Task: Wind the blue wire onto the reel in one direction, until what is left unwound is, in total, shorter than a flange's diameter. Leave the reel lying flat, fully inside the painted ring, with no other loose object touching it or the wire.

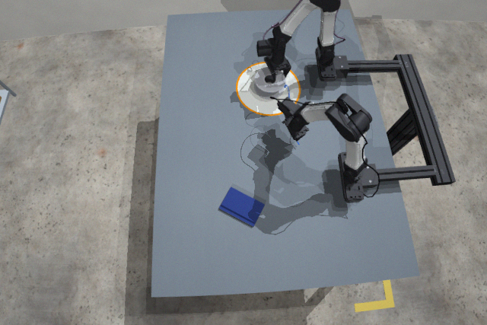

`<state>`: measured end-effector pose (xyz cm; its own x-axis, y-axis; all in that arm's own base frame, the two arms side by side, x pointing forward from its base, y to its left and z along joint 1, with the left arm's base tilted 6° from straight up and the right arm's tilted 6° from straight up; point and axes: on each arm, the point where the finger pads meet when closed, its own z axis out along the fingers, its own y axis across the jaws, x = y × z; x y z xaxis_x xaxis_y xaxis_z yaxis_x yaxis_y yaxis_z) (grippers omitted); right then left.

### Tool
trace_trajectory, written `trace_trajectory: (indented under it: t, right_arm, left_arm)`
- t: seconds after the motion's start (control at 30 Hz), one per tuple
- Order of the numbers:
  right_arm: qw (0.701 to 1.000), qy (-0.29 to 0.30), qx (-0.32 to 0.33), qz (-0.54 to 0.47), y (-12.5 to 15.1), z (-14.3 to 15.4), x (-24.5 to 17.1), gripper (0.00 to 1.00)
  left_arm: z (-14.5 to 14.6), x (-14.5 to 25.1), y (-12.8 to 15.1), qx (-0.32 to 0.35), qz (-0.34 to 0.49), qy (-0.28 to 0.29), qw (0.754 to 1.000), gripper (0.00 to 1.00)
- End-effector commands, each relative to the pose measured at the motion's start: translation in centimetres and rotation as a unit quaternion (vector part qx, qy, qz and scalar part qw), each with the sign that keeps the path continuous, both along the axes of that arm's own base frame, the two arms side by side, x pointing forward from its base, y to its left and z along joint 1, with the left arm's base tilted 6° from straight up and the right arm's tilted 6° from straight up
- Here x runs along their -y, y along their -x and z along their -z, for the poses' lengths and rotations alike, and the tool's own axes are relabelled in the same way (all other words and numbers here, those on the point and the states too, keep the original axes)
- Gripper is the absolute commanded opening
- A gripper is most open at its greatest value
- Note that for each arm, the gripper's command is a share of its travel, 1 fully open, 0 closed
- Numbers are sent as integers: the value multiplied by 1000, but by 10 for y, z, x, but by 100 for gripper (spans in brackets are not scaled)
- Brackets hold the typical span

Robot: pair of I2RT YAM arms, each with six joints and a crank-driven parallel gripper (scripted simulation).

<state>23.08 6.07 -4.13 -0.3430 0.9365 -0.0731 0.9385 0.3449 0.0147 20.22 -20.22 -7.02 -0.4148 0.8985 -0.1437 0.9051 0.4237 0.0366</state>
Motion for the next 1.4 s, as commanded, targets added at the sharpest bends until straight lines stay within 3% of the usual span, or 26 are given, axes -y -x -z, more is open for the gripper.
trace_trajectory:
  t: [0.0, 0.27, 0.43, 0.5, 0.53, 0.73, 1.0, 1.07, 1.1, 1.37]
  right_arm:
    - [995, 9, 6, -96, -12, 0, 11, 50]
    - [937, 23, -13, -349, -48, -4, 44, 50]
    - [878, 33, -22, -476, -86, -7, 43, 50]
    - [878, 33, -22, -476, -86, -7, 43, 50]
    - [841, 39, -21, -540, -91, -7, 40, 50]
    - [728, 53, -22, -683, -113, -6, 5, 50]
    - [519, 65, -22, -852, -110, -3, -22, 50]
    - [519, 65, -22, -852, -110, -3, -22, 50]
    - [450, 65, -28, -890, -109, -2, -22, 50]
    - [244, 58, -46, -967, -102, -2, -15, 50]
  left_arm:
    - [-9, 12, -10, 14, 3, 4, 1000, 0]
    - [-8, 13, -10, 9, -4, -20, 1000, 0]
    - [-7, 34, -17, 12, -29, -13, 999, 0]
    - [-7, 34, -17, 12, -29, -13, 999, 0]
    - [-7, 38, -18, 13, -46, -14, 999, 0]
    - [-7, 60, -29, 39, -85, 51, 994, 0]
    - [-11, 68, -34, 78, -105, 148, 980, 0]
    - [-11, 68, -34, 78, -105, 148, 980, 0]
    - [-12, 69, -35, 80, -95, 161, 979, 0]
    - [-15, 62, -32, 61, -49, 143, 987, 0]
